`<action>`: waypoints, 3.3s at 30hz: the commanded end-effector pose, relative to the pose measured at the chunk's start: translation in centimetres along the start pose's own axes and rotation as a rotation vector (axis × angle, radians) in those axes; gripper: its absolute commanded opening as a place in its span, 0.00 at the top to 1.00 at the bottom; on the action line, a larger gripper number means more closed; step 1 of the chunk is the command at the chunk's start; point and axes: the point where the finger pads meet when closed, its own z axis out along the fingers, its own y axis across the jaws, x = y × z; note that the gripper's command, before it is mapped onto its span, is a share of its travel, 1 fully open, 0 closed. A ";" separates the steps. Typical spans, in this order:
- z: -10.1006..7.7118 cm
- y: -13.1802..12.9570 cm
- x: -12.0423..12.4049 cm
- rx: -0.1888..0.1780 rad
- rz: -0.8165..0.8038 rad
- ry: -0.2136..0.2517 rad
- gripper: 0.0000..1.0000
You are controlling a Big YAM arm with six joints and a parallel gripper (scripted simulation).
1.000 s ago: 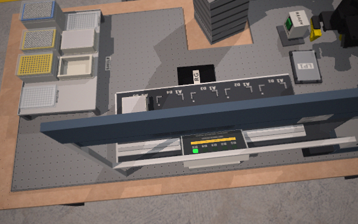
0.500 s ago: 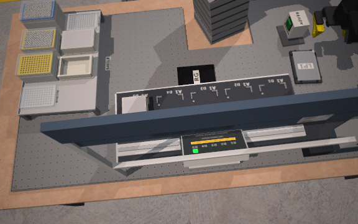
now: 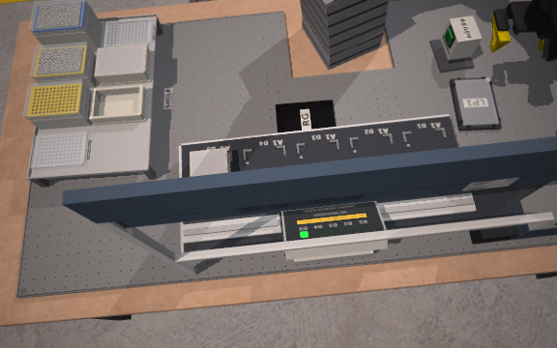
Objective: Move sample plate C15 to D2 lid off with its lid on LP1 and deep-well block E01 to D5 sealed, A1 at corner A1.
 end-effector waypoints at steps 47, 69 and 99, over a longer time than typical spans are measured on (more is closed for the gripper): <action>-7.2 2.3 -0.7 -0.063 -0.002 -0.039 0.00; -7.2 2.3 -0.7 -0.063 -0.002 -0.039 0.00; -7.7 2.0 -0.1 -0.070 0.481 -0.023 0.00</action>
